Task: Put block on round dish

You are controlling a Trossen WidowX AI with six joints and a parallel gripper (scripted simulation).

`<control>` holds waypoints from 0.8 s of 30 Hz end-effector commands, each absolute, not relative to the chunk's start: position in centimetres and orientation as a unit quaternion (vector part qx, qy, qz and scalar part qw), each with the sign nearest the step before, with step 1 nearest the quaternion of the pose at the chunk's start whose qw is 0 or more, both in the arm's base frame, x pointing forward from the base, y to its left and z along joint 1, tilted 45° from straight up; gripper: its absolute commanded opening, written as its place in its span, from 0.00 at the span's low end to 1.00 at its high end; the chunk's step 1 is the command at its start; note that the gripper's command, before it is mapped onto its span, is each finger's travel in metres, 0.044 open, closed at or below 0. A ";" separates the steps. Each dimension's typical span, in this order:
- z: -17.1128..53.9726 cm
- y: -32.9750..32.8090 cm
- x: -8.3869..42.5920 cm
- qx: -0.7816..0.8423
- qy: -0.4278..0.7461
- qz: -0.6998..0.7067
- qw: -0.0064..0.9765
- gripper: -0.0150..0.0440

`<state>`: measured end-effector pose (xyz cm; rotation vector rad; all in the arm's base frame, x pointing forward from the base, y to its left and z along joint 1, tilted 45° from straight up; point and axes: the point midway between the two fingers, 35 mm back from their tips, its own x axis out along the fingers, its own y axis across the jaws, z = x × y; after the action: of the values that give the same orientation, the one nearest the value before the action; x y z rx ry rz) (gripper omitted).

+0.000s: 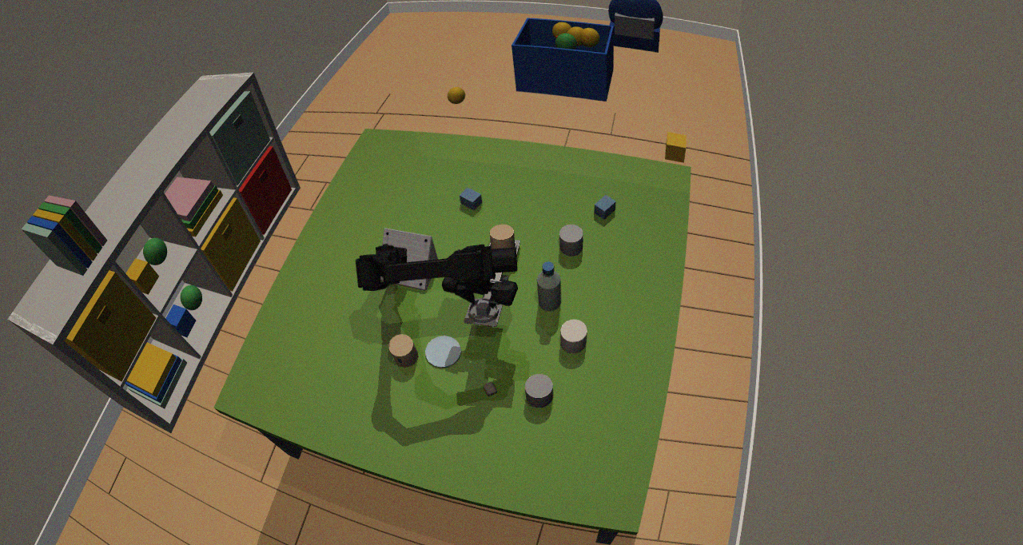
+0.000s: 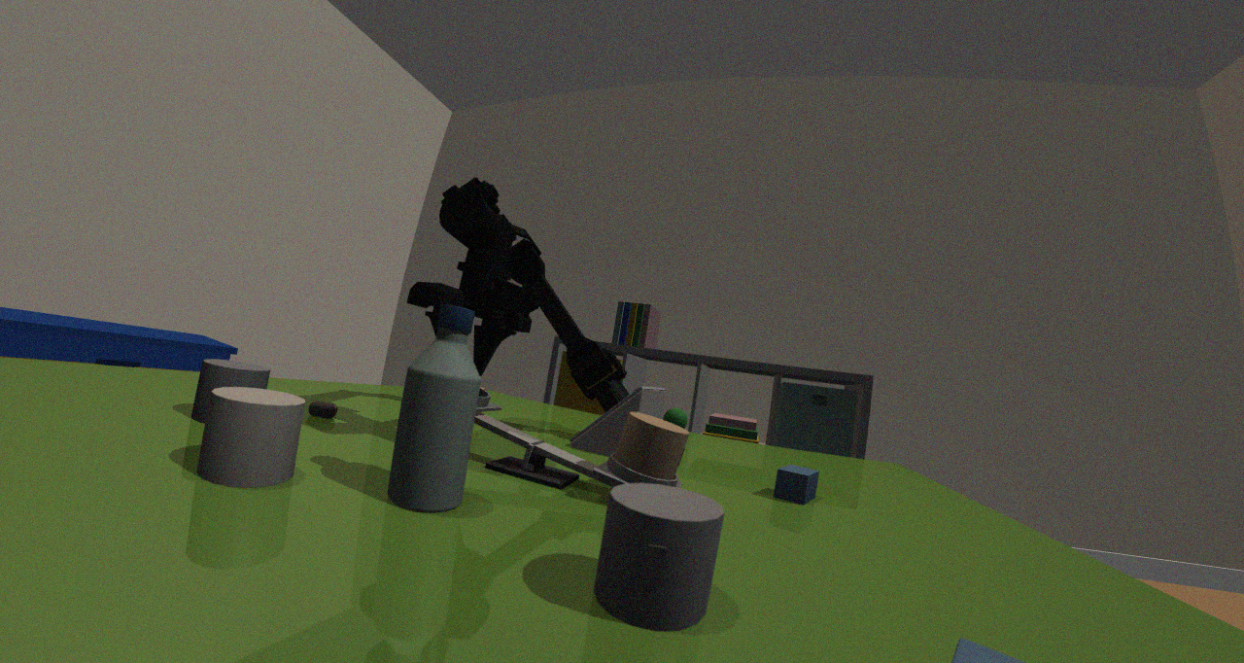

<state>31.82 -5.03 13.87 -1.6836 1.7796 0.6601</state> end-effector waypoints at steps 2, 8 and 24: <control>13.2 -5.8 31.6 -0.633 0.672 0.249 0.294 0.69; 12.6 -6.4 31.6 -0.633 0.671 0.249 0.293 0.69; 12.4 -6.6 31.6 -0.634 0.671 0.249 0.293 0.43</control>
<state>31.63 -6.53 12.42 -1.6839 1.7835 0.6617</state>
